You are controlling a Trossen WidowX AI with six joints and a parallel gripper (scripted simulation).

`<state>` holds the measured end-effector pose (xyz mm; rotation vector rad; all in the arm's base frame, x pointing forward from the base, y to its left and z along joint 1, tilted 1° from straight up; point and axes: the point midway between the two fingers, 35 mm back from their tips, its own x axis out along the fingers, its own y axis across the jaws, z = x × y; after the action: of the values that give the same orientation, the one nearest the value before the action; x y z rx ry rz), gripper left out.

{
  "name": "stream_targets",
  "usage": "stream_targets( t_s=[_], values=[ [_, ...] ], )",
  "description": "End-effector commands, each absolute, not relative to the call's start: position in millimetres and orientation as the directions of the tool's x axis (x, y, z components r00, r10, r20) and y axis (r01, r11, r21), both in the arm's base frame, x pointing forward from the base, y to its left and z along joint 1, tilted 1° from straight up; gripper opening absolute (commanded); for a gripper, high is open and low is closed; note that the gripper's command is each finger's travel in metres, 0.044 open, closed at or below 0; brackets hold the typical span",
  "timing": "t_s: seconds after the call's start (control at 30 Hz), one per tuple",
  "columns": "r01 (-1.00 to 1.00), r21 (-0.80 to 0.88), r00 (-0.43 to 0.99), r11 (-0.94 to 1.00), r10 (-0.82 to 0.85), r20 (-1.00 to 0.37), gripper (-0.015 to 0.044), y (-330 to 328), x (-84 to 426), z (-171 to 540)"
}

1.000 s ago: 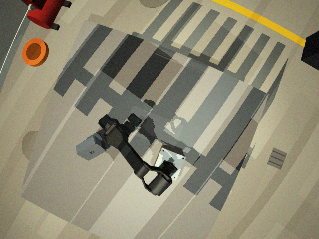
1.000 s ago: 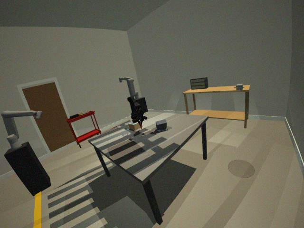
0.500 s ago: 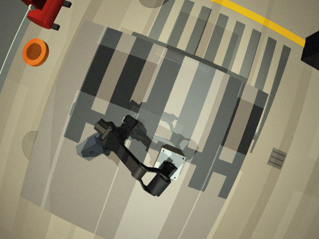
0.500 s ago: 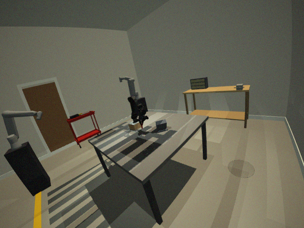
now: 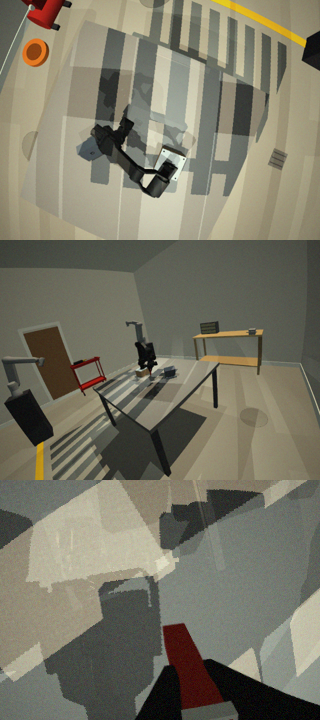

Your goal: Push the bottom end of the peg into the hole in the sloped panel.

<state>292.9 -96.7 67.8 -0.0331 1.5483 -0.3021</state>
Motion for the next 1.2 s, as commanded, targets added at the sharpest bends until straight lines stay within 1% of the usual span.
stream_targets(
  t_s=[0.0,1.17],
  values=[
    [0.147,-0.227,0.000,0.963,-0.229,-0.973,0.0000,-94,296,68],
    [-0.023,-0.345,0.047,0.938,-0.343,-0.938,0.0000,-59,315,70]
  ],
)
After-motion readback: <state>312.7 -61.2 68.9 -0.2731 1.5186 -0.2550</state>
